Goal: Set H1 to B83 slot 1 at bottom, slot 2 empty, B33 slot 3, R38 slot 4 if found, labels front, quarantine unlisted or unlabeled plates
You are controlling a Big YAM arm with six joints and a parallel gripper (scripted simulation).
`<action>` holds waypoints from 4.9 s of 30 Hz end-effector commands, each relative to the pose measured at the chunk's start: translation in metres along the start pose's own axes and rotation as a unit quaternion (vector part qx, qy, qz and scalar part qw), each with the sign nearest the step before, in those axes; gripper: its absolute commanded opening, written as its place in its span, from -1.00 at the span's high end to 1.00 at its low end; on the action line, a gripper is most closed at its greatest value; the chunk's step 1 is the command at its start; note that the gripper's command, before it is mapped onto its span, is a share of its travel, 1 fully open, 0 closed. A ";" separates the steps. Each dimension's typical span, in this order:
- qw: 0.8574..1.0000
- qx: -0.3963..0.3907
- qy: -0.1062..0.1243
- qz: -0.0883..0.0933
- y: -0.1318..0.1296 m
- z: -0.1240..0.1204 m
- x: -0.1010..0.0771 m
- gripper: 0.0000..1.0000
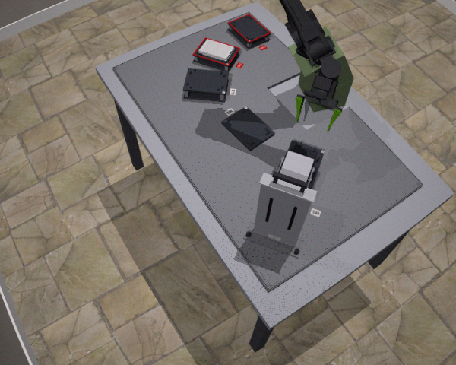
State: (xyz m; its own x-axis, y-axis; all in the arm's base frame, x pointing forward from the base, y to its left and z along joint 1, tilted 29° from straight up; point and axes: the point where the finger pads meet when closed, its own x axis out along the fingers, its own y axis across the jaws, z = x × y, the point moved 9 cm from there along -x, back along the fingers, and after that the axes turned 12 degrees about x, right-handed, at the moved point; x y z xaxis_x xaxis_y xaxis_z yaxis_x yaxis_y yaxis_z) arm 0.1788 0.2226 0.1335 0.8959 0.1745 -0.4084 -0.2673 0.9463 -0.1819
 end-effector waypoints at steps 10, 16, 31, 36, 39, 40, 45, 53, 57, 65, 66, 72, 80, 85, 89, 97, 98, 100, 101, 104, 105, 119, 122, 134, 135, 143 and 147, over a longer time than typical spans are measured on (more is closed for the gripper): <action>1.000 0.011 -0.019 0.001 0.009 0.032 0.017 -1.00; 1.000 0.001 -0.009 -0.002 0.005 0.022 0.019 -1.00; 1.000 0.008 -0.018 0.000 0.011 0.045 0.033 -1.00; 1.000 0.010 -0.020 0.000 0.012 0.052 0.038 -1.00; 1.000 0.010 -0.020 0.000 0.013 0.055 0.041 -1.00; 1.000 0.006 -0.016 -0.001 0.011 0.050 0.041 -1.00; 1.000 0.009 -0.020 0.000 0.014 0.060 0.047 -1.00; 1.000 0.005 -0.016 -0.001 0.015 0.064 0.052 -1.00; 1.000 0.001 -0.012 -0.002 0.013 0.063 0.055 -1.00; 1.000 0.004 -0.015 -0.002 0.016 0.073 0.062 -1.00; 1.000 -0.012 0.002 -0.004 0.011 0.052 0.059 -1.00; 1.000 0.001 -0.013 -0.002 0.017 0.079 0.069 -1.00; 1.000 -0.001 -0.010 -0.003 0.018 0.085 0.076 -1.00; 1.000 -0.005 -0.005 -0.003 0.017 0.082 0.078 -1.00; 1.000 -0.001 -0.010 -0.003 0.019 0.092 0.083 -1.00; 1.000 -0.001 -0.010 -0.003 0.021 0.099 0.091 -1.00; 1.000 -0.001 -0.010 -0.003 0.021 0.099 0.091 -1.00; 1.000 -0.015 0.006 -0.003 0.017 0.079 0.086 -1.00; 1.000 -0.013 0.005 -0.005 0.016 0.082 0.090 -1.00; 1.000 -0.001 -0.011 -0.003 0.022 0.104 0.095 -1.00; 1.000 -0.001 -0.011 -0.003 0.022 0.105 0.096 -1.00; 1.000 0.004 -0.016 0.003 0.024 0.105 0.093 -0.72; 1.000 0.004 -0.016 0.003 0.024 0.105 0.093 -0.72; 1.000 0.004 -0.016 0.003 0.024 0.105 0.093 -0.72; 1.000 0.004 -0.016 0.003 0.024 0.105 0.093 -0.72; 1.000 -0.011 -0.008 0.006 0.023 0.092 0.082 -0.72; 1.000 -0.005 -0.007 0.005 0.023 0.087 0.080 -0.72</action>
State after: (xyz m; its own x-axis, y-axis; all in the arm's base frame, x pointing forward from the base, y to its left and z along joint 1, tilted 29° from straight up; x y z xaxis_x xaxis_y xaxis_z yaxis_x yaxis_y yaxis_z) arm 0.2810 0.2781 0.1703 0.8972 0.1734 -0.4062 -0.2695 0.9436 -0.1923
